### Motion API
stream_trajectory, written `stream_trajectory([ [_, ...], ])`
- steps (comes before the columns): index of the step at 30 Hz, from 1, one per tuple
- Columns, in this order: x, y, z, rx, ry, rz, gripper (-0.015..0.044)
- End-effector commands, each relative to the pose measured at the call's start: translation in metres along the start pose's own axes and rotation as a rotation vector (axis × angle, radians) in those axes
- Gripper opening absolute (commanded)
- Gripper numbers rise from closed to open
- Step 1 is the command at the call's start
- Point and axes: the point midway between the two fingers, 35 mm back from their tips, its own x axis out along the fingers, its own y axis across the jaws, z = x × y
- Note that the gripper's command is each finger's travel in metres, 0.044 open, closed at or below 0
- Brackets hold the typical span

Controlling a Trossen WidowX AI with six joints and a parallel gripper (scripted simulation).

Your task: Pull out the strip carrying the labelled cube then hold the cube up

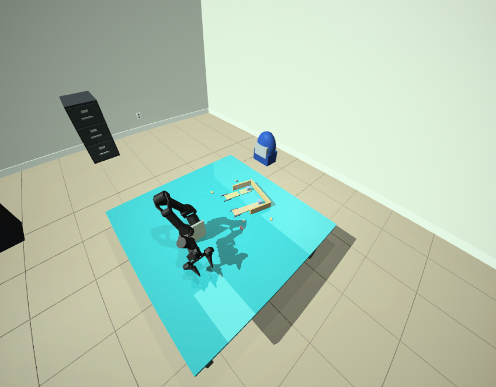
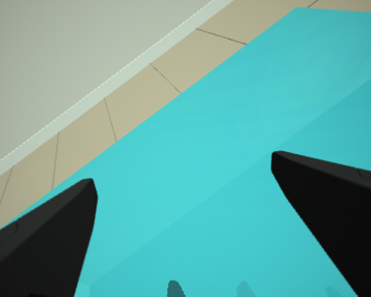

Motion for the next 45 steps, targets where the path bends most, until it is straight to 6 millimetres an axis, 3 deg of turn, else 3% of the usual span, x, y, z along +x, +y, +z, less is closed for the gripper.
stream_trajectory([
  [1,0.0,0.002,0.001,-0.005,0.0,0.006,0.04],
  [3,-0.002,0.021,0.006,-0.046,0.001,0.055,0.04],
  [8,-0.015,0.094,0.019,-0.195,0.011,0.243,0.04],
  [14,-0.05,0.186,0.019,-0.364,0.03,0.489,0.04],
  [20,-0.107,0.272,-0.007,-0.533,0.087,0.748,0.04],
  [25,-0.165,0.324,-0.047,-0.71,0.15,0.963,0.04],
  [30,-0.206,0.347,-0.077,-0.802,0.21,1.099,0.04],
  [35,-0.278,0.366,-0.129,-0.919,0.346,1.301,0.04],
  [42,-0.379,0.351,-0.198,-1.086,0.592,1.556,0.04],
  [45,-0.388,0.347,-0.204,-1.102,0.619,1.578,0.04],
])
